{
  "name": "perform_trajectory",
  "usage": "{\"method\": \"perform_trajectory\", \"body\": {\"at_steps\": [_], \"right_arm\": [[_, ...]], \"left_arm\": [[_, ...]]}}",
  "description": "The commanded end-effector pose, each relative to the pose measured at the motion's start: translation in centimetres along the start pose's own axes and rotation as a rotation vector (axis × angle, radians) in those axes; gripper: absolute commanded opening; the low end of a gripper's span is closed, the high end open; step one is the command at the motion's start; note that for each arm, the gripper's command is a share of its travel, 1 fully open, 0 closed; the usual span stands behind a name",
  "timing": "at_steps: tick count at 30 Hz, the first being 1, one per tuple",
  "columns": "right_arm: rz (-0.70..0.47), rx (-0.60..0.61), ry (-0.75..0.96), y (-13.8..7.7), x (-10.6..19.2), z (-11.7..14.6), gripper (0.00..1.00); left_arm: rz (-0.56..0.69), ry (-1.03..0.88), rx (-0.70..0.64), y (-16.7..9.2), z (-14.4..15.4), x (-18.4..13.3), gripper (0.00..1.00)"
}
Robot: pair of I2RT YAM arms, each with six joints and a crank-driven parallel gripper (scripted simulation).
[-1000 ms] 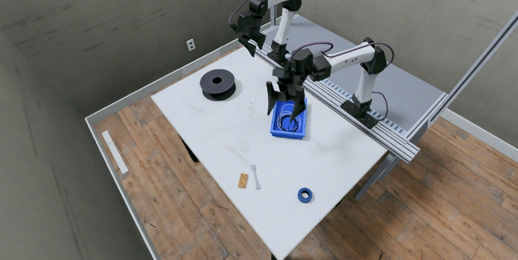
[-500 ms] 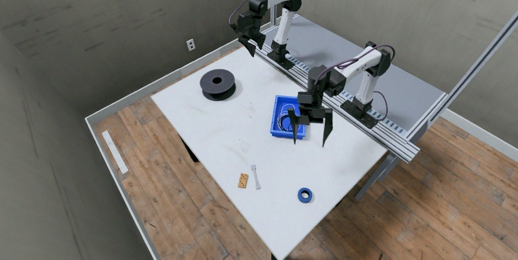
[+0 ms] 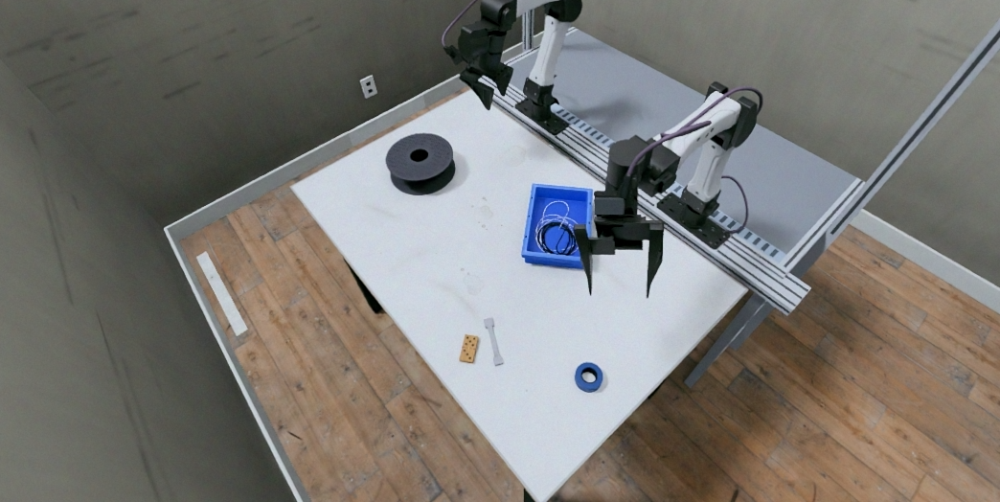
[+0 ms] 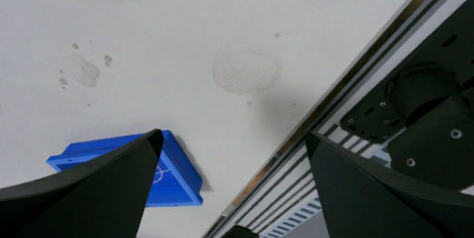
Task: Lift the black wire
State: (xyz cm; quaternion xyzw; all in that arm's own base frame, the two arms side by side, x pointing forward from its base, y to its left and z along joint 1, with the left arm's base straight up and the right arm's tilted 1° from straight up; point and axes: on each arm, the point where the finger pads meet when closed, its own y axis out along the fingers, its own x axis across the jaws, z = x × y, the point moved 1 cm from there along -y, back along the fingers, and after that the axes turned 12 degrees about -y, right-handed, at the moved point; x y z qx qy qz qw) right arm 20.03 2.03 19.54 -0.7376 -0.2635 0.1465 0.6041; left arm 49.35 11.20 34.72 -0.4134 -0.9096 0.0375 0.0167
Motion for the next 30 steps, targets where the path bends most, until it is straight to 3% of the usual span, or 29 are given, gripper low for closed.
{"method": "perform_trajectory", "body": {"at_steps": [1,22,30], "right_arm": [[0.003,-0.001,0.011,0.0,-0.1,-0.2,1.0],[-0.055,-0.034,-0.038,0.2,0.9,-0.9,1.0],[-0.164,-0.11,-0.139,0.3,2.9,-2.2,1.0]], "left_arm": [[0.004,-0.009,-0.01,0.1,-0.3,0.0,1.0],[0.038,-0.019,-0.011,-0.6,-0.5,-0.1,1.0],[0.109,-0.037,-0.013,-1.9,-0.9,-0.2,1.0]]}}
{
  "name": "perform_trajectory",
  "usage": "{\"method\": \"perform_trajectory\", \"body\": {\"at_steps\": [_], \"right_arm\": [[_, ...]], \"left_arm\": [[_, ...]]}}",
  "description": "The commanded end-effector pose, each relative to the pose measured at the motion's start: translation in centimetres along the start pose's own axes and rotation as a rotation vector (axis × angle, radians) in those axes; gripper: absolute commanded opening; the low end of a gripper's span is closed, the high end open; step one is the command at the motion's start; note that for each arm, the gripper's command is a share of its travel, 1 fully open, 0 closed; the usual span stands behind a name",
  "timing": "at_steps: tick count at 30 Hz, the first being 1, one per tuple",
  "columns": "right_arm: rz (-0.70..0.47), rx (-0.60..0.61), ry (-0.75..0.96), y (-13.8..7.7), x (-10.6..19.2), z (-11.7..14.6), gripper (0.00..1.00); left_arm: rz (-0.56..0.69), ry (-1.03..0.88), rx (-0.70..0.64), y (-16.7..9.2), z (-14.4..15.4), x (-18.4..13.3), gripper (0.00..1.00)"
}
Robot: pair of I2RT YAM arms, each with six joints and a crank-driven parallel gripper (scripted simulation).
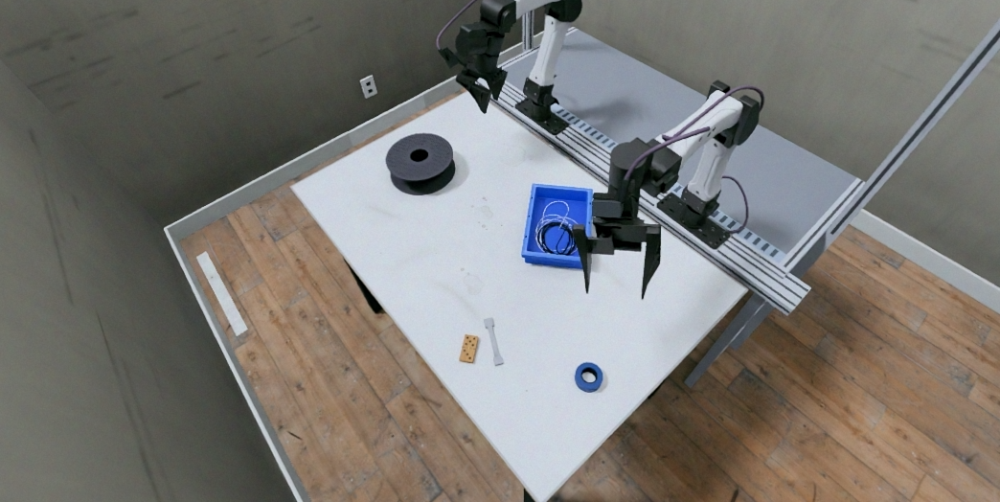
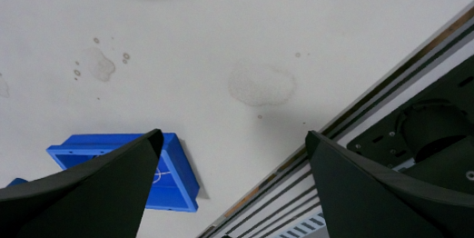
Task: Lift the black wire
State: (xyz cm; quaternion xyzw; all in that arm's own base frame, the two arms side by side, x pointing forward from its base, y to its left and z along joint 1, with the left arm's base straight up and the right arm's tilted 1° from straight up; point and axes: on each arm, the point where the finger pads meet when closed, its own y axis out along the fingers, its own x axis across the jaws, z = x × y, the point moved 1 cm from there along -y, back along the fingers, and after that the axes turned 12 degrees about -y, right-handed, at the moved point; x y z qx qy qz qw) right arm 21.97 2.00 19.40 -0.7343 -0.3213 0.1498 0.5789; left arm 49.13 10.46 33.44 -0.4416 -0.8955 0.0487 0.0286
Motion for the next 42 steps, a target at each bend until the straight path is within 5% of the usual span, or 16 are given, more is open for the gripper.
{"method": "perform_trajectory", "body": {"at_steps": [1,17,42], "right_arm": [[-0.104,-0.078,-0.067,-0.1,1.6,-1.6,1.0],[-0.361,-0.383,-0.367,-1.2,6.7,-6.5,1.0],[-0.539,-1.028,-0.773,-8.4,12.3,-13.7,1.0]], "left_arm": [[0.058,-0.053,-0.045,-1.7,-2.2,0.1,1.0],[0.268,-0.101,-0.05,-6.2,-2.5,-0.4,1.0],[0.588,-0.161,-0.045,-14.0,-1.4,-1.0,1.0]]}}
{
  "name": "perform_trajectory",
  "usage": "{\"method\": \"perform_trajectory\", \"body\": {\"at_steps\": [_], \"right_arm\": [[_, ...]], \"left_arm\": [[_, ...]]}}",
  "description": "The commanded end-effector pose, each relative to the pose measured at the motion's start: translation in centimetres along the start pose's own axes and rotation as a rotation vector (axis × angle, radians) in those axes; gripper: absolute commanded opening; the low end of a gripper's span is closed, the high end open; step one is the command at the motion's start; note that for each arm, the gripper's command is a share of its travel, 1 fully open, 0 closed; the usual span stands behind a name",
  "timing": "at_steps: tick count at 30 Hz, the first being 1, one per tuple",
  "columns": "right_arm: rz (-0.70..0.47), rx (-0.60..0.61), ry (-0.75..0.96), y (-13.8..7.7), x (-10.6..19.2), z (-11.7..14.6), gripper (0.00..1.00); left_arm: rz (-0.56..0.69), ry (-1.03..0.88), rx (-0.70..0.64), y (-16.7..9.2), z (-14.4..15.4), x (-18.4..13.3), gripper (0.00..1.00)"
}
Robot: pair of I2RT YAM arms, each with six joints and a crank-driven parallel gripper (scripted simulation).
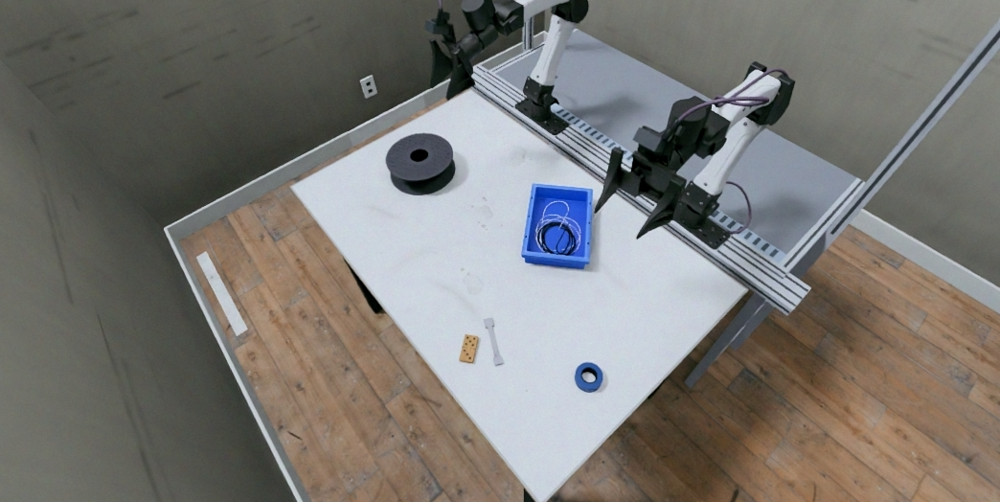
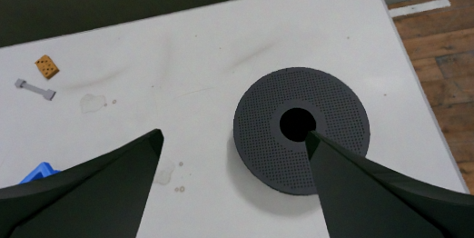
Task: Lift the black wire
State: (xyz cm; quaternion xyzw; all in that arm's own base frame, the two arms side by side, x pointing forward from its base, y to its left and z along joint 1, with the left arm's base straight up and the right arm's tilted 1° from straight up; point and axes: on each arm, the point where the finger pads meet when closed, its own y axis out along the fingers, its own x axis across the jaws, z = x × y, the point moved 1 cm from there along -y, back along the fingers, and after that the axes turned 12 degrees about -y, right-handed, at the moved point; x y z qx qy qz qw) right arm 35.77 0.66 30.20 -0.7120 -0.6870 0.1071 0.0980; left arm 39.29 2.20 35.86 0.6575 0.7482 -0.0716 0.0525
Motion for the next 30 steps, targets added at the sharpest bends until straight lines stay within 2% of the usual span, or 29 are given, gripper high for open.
{"method": "perform_trajectory", "body": {"at_steps": [1,12,30], "right_arm": [[-0.026,-0.152,-0.076,0.1,0.0,-3.1,1.0],[-0.017,-0.278,-0.183,-0.2,-0.3,-5.7,1.0],[-0.015,-0.295,-0.197,-0.3,-0.3,-6.0,1.0]], "left_arm": [[0.056,-0.02,-0.018,-0.6,-0.3,-0.9,1.0],[0.122,-0.032,-0.014,-2.1,0.2,-1.8,1.0],[0.133,-0.047,0.016,-2.1,0.8,-2.2,0.99]]}}
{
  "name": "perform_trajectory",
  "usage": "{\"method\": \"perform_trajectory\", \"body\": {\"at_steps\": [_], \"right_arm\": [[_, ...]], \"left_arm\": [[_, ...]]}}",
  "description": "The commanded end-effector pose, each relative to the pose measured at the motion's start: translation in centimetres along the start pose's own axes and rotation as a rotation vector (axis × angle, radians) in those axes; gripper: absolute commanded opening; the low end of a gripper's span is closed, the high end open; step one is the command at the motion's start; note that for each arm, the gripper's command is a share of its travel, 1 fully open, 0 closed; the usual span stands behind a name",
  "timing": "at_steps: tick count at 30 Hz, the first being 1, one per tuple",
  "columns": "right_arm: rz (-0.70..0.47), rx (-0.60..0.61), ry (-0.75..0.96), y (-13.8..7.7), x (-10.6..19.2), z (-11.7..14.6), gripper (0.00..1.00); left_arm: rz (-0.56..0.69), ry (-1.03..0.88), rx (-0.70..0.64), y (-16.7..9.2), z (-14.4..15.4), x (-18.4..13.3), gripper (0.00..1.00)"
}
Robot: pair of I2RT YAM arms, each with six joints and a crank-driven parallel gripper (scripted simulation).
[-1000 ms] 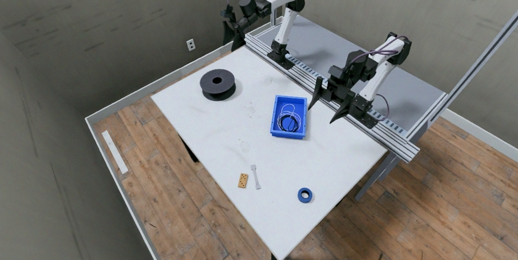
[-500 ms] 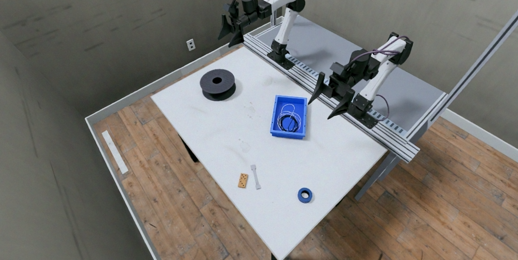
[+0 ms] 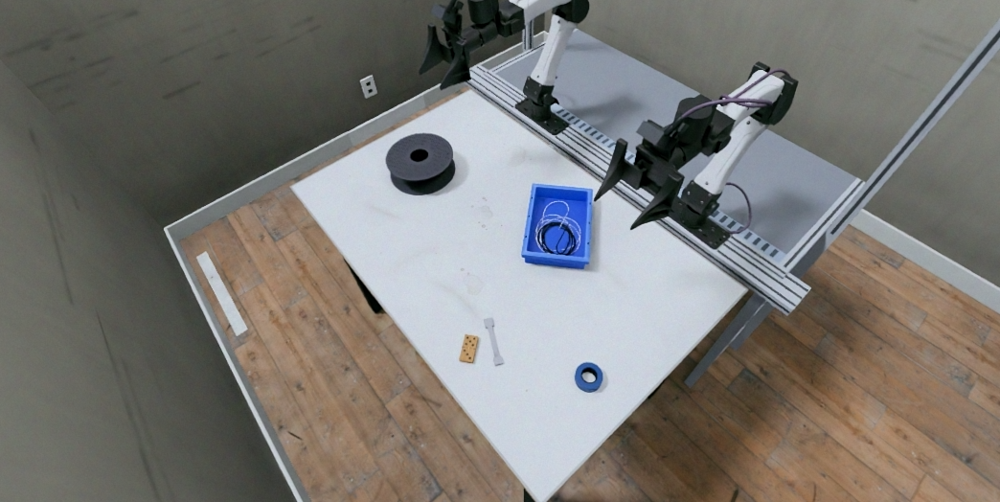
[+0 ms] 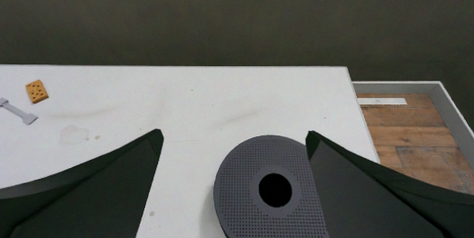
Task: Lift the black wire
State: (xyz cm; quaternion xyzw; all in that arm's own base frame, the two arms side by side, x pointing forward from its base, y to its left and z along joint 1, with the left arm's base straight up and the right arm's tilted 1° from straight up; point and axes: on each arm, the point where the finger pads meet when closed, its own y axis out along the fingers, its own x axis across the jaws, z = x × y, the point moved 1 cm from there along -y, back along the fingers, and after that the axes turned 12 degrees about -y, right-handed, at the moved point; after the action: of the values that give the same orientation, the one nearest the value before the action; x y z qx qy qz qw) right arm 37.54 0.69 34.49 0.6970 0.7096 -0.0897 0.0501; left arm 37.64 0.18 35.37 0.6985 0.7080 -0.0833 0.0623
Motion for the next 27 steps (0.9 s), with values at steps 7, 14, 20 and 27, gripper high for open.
{"method": "perform_trajectory", "body": {"at_steps": [7,14,20,27], "right_arm": [[0.014,-0.056,-0.012,-0.4,-0.6,-1.4,1.0],[0.014,-0.056,-0.012,-0.4,-0.6,-1.4,1.0],[0.014,-0.056,-0.012,-0.4,-0.6,-1.4,1.0],[0.014,-0.056,-0.012,-0.4,-0.6,-1.4,1.0]], "left_arm": [[0.024,-0.068,0.094,0.7,2.0,-1.4,0.94],[0.013,-0.187,0.345,1.9,7.5,-3.8,0.81],[-0.047,-0.297,0.63,1.7,13.5,-6.6,0.66],[-0.14,-0.362,0.864,0.4,18.1,-8.8,0.54]]}}
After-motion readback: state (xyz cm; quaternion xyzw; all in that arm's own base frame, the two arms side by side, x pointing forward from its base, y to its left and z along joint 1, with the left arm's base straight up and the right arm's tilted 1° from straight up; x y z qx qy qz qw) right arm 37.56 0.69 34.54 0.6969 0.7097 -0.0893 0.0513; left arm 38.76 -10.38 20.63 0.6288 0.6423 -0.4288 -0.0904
